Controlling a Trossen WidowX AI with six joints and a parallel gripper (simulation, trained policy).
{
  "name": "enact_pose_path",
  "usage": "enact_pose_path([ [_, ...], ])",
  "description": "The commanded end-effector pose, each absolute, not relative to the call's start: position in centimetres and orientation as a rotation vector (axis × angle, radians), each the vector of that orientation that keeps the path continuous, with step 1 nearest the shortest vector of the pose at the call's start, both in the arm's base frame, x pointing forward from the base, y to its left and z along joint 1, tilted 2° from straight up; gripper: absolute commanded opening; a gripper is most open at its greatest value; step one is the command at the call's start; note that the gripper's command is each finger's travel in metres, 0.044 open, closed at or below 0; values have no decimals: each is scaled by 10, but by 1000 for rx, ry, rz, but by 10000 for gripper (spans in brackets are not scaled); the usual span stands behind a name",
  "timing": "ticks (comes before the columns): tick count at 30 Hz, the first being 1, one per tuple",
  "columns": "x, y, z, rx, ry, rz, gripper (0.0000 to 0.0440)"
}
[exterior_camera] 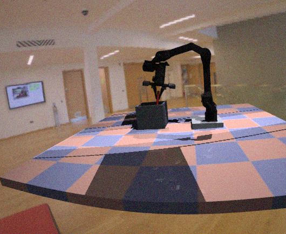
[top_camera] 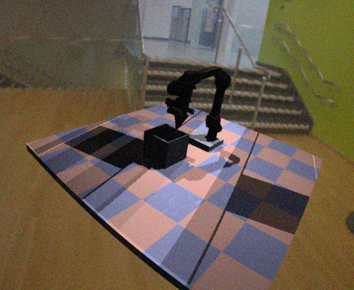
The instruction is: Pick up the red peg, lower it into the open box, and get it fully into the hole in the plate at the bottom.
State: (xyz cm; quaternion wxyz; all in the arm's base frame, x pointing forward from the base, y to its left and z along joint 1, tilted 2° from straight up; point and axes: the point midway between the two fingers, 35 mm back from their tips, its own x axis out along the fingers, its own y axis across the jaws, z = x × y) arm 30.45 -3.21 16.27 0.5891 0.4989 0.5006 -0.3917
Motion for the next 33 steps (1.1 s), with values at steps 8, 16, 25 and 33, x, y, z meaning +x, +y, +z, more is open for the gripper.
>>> enact_pose_path([
  [8, 319, -47, 135, 1150, 1208, -916, 0],
  [16, 330, -50, 112, 1146, 1239, -898, 0],
  [25, 342, -49, 89, 1118, 1274, -858, 0],
  [33, 346, -50, 70, 1075, 1304, -852, 16],
])
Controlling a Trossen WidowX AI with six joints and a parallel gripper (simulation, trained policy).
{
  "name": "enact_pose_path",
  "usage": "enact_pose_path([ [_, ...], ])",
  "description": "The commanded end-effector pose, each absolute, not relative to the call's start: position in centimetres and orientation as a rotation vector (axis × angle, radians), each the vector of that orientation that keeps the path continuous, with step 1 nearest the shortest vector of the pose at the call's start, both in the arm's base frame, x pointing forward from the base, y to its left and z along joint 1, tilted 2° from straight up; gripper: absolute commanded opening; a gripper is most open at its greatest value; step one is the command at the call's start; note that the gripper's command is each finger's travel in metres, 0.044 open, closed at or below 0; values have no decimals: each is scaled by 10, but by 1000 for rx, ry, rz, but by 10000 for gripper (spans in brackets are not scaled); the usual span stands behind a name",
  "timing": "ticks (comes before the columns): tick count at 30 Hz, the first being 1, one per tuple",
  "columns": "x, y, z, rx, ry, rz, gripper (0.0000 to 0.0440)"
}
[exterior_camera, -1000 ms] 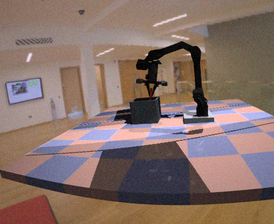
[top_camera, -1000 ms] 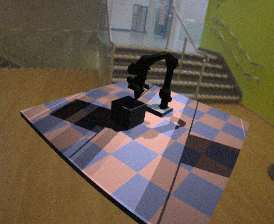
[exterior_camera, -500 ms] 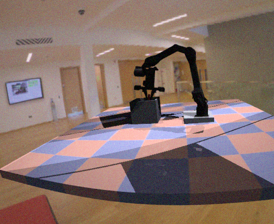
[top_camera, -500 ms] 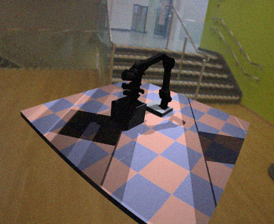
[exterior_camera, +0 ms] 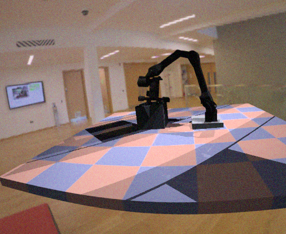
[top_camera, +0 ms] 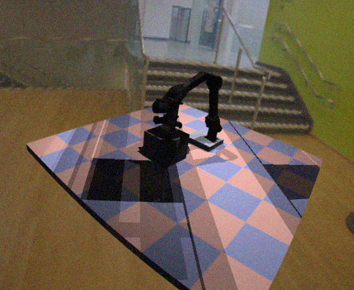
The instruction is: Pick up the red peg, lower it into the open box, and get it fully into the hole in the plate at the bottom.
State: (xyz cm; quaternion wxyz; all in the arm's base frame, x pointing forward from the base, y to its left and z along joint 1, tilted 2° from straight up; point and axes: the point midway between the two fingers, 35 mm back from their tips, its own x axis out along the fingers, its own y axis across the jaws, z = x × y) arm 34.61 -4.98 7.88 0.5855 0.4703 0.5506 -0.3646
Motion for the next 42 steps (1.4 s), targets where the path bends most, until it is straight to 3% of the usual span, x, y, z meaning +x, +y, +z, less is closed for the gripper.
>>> enact_pose_path([
  [1, 346, -50, 69, 1070, 1309, -853, 36],
  [4, 347, -50, 65, 1060, 1326, -851, 99],
  [6, 346, -49, 64, 1058, 1342, -851, 118],
  [23, 363, -59, 96, 1163, 1348, -755, 105],
  [42, 379, -63, 127, 1311, 1349, -595, 220],
])
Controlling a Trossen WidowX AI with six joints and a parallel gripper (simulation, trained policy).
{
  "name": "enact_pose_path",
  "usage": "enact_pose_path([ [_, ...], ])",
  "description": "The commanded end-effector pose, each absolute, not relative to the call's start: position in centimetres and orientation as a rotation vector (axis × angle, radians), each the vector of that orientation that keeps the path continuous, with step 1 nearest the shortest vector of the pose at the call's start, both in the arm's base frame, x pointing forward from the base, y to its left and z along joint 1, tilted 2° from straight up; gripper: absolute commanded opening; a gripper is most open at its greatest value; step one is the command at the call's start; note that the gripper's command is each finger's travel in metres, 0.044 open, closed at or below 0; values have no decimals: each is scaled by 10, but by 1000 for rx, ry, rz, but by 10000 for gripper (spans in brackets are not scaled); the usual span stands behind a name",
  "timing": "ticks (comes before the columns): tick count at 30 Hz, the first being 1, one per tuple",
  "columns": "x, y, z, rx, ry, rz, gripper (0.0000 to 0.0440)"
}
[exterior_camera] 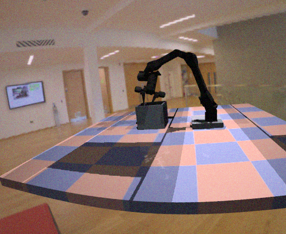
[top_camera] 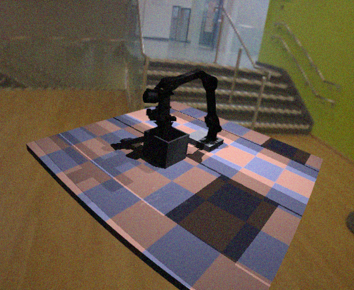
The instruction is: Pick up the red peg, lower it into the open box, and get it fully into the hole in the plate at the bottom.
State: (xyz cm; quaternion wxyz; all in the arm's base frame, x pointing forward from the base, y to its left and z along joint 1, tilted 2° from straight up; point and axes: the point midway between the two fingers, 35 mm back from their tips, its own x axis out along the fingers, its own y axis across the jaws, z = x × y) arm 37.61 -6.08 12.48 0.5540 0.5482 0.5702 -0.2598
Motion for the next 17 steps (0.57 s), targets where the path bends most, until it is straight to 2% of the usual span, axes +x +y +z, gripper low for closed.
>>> enact_pose_path([
  [1, 379, -63, 128, 1314, 1349, -591, 220],
  [17, 393, -78, 138, 1309, 1317, -505, 193],
])
